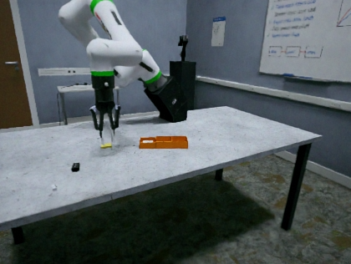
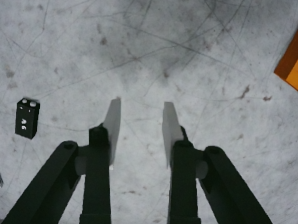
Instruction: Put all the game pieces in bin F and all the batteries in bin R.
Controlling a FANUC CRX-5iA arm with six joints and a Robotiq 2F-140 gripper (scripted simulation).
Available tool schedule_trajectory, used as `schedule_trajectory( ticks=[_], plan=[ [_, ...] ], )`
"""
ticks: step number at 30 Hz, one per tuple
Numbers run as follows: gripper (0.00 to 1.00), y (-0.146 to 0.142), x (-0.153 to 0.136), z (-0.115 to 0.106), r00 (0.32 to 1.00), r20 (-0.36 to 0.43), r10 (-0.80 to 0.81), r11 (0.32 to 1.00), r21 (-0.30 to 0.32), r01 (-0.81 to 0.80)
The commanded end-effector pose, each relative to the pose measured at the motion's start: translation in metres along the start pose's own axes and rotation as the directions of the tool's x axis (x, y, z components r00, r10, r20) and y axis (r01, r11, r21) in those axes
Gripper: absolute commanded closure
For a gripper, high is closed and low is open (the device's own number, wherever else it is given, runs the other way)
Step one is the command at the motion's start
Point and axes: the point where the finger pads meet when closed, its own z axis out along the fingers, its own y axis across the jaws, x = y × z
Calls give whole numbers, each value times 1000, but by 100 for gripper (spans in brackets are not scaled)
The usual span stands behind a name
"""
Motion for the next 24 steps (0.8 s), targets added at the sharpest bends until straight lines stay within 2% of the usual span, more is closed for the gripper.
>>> schedule_trajectory(
  ticks=[1,4,13,15,19,24],
  plan=[
    [67,-26,-9,0,988,-7,156,988,-2,-156],
    [67,-51,-15,0,965,-12,263,965,-3,-263],
    [67,-123,-35,-3,962,-13,272,962,-3,-272],
    [67,-123,-35,-3,962,-13,272,962,-3,-272],
    [67,-153,-44,-4,962,-13,272,962,-3,-272],
    [67,-158,-45,-4,962,-13,272,962,-3,-272]
  ],
)
